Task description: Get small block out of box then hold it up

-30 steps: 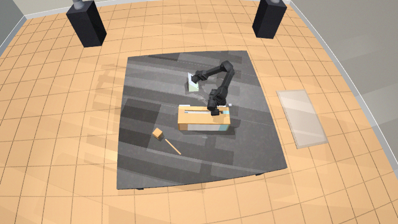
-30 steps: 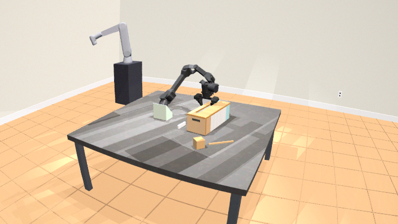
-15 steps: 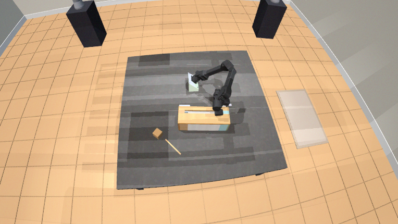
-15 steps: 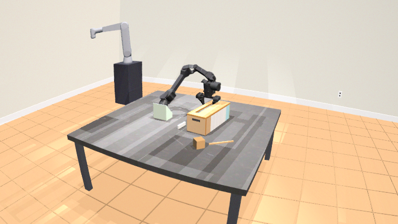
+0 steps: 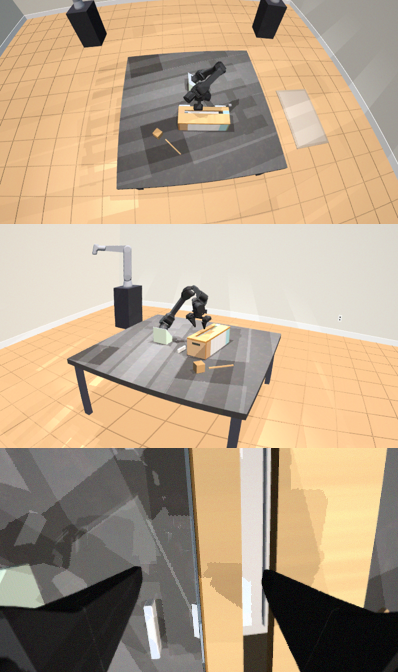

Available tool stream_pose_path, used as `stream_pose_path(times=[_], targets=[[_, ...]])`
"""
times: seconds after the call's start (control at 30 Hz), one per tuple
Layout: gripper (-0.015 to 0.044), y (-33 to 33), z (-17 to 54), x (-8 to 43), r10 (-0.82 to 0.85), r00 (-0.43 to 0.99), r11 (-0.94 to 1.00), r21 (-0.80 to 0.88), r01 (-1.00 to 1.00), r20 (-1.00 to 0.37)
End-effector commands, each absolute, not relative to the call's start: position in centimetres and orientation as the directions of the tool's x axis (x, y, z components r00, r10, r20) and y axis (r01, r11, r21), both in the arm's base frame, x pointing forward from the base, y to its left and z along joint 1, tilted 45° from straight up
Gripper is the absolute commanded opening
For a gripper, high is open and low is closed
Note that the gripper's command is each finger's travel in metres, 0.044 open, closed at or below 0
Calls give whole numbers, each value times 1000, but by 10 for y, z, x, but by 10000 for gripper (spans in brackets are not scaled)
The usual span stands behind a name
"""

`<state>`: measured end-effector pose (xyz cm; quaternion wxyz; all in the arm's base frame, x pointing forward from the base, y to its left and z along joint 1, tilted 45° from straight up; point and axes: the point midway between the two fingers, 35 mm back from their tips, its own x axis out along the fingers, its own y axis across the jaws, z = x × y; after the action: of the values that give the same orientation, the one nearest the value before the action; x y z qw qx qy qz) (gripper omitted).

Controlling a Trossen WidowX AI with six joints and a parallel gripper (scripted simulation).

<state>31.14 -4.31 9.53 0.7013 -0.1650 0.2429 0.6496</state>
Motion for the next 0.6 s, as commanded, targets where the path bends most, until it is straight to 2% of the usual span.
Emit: stream_pose_path(times=[0.0,0.07,0.17,0.3,0.43,0.57], targets=[[321,-25,109,313,807,31,19,-27,-999,-590],[285,-10,125,312,772,50,-85,-181,-980,-634],[285,12,150,310,724,95,-250,-389,-887,-683],[285,41,184,301,674,180,-460,-598,-657,-716],[285,69,218,285,648,282,-622,-706,-339,-707],[285,91,246,267,647,369,-704,-709,-48,-667]])
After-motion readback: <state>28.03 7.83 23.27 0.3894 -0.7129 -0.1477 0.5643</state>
